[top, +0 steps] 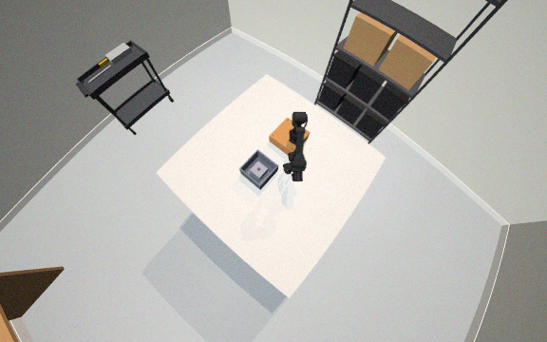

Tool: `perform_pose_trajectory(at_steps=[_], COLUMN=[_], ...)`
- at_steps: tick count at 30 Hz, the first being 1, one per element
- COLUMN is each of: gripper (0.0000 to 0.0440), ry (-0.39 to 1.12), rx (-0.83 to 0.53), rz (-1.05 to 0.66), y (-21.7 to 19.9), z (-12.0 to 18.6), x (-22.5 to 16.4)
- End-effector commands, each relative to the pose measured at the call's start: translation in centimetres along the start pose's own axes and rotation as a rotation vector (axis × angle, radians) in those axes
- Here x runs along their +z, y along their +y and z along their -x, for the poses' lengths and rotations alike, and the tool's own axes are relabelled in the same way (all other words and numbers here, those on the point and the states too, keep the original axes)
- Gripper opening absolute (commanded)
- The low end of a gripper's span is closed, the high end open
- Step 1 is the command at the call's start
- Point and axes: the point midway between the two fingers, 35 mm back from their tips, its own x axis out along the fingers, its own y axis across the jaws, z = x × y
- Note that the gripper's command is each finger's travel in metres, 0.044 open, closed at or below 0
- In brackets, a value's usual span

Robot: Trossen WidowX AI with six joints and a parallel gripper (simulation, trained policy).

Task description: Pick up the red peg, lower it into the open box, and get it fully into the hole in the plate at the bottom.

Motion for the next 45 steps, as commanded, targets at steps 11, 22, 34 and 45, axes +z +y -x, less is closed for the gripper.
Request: perform_pose_trajectory(at_steps=[11, 22, 34, 45], gripper=[0.0314, 0.0366, 0.0425, 0.0440], ry=[-0.018, -0.032, -0.024, 0.010], rx=[0.060, 0.142, 0.174, 0.115], rz=[0.047, 0.086, 0.065, 0.030], y=[1.2, 1.5, -0.4, -2.3], z=[3.4, 9.7, 13.1, 12.7], x=[0.0, -0.2, 0.2, 0.2])
